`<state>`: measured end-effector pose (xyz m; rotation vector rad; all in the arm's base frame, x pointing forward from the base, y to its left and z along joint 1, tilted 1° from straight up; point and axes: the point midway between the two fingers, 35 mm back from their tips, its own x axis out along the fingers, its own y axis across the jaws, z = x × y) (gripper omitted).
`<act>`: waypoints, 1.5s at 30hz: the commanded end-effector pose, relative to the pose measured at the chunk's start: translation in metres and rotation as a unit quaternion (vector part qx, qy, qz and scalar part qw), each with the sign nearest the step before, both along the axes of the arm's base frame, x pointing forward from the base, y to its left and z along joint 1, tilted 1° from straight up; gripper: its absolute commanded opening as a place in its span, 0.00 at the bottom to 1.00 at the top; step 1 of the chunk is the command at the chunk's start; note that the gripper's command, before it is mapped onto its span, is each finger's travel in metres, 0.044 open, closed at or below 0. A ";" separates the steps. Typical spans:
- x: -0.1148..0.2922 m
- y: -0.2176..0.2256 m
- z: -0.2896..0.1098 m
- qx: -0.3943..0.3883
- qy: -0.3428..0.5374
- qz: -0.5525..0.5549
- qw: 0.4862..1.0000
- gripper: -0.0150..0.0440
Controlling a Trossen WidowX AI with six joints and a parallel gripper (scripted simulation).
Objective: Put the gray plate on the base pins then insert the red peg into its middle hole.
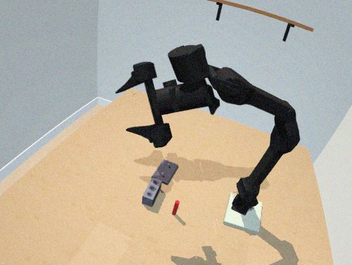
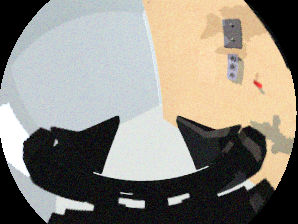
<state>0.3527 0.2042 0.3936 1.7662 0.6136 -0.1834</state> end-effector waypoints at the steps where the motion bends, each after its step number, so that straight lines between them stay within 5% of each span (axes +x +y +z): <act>1: 0.009 -0.009 -0.053 -0.069 0.083 0.013 0.994 1.00; 9: -0.008 -0.042 -0.170 -0.184 0.314 0.057 0.930 1.00; 15: -0.030 -0.065 -0.223 -0.217 0.466 0.088 0.853 1.00; 20: -0.030 -0.065 -0.231 -0.217 0.471 0.089 0.850 1.00; 26: -0.030 -0.065 -0.287 -0.217 0.471 0.089 0.850 1.00; 45: -0.029 -0.067 -0.316 -0.217 0.471 0.089 0.850 1.00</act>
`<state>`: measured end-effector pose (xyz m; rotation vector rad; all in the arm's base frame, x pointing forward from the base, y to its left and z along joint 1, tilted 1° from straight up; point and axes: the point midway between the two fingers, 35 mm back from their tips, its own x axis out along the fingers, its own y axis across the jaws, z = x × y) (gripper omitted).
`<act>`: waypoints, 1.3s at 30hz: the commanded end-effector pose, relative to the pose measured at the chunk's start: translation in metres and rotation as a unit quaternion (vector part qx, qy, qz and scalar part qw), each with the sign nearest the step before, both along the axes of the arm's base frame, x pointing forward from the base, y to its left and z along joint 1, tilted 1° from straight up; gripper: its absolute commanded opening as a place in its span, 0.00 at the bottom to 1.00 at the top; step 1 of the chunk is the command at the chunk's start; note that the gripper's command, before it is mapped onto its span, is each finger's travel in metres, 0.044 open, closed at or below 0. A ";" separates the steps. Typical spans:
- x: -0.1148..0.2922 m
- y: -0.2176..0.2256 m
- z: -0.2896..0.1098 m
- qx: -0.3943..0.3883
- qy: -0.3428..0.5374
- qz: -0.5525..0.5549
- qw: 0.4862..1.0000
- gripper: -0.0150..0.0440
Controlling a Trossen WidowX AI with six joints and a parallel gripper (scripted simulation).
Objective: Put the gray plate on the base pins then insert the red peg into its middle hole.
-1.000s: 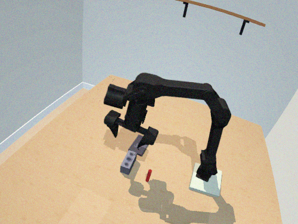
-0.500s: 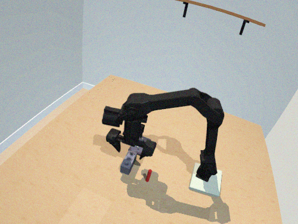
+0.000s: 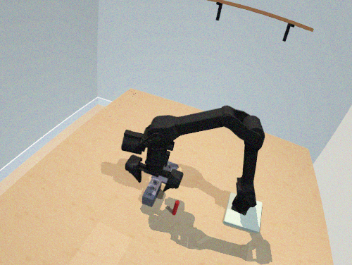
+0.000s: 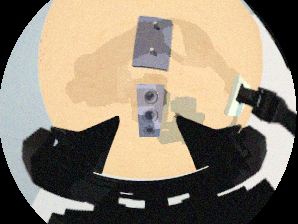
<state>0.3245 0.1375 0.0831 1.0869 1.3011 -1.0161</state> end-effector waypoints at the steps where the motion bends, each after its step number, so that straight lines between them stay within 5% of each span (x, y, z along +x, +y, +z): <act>1: -0.001 0.000 -0.008 0.000 0.004 0.003 1.000 1.00; 30: -0.002 0.001 -0.052 0.000 0.004 0.003 1.000 1.00; 39: -0.002 0.001 -0.052 0.000 0.004 0.003 1.000 0.60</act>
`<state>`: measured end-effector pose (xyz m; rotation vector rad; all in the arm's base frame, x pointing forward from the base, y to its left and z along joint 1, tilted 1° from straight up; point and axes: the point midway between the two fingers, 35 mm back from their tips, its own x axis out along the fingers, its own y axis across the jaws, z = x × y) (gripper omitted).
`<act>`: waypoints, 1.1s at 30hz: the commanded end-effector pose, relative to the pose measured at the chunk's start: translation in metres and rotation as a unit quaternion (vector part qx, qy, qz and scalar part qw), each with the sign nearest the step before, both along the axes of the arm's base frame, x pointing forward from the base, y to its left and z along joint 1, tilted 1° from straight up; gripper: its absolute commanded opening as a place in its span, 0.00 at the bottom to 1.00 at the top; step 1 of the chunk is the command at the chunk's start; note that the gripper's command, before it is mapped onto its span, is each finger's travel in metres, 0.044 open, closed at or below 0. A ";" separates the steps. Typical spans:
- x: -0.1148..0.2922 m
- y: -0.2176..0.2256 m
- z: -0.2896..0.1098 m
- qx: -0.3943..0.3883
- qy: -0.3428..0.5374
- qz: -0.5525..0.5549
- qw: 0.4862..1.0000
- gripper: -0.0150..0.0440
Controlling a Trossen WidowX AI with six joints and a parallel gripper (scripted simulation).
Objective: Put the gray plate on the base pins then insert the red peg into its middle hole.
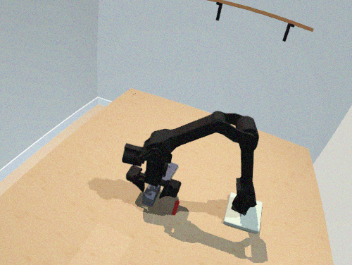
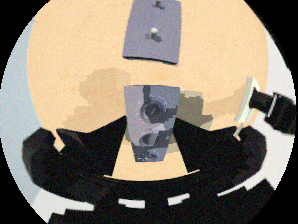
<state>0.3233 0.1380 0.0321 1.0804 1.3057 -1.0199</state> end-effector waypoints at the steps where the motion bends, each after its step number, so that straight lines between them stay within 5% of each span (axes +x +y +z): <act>1: 0.000 0.000 -0.001 0.001 0.000 0.001 1.000 0.56; 13: 0.001 0.000 0.004 0.001 0.000 0.001 1.000 0.25; 33: 0.007 -0.002 0.066 0.001 0.000 0.001 1.000 0.25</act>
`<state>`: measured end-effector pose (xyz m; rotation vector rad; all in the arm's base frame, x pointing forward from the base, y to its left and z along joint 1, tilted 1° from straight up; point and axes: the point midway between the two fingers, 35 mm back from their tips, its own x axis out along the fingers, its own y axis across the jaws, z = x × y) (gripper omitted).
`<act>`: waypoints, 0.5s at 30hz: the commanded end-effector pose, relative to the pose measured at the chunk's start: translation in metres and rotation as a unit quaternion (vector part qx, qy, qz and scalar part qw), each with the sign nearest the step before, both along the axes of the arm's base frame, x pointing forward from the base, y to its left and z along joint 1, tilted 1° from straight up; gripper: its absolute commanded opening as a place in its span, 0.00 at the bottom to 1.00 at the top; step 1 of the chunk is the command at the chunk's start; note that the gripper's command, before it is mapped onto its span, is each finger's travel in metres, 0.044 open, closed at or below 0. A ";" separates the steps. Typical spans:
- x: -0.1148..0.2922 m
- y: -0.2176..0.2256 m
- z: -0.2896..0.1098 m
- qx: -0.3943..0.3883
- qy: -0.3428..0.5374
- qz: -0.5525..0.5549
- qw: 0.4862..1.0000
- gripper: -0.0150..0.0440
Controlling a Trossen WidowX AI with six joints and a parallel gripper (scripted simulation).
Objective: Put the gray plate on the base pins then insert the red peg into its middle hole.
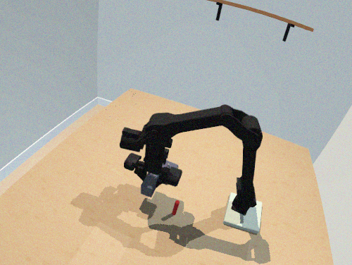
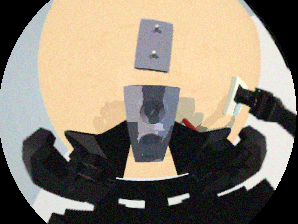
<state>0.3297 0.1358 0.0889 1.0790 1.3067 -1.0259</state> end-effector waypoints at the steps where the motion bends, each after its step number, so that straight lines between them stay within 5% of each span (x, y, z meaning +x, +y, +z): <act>1: 0.001 0.000 0.012 0.002 -0.002 0.003 1.000 0.25; 15: -0.003 -0.005 0.057 0.002 -0.002 0.002 1.000 0.25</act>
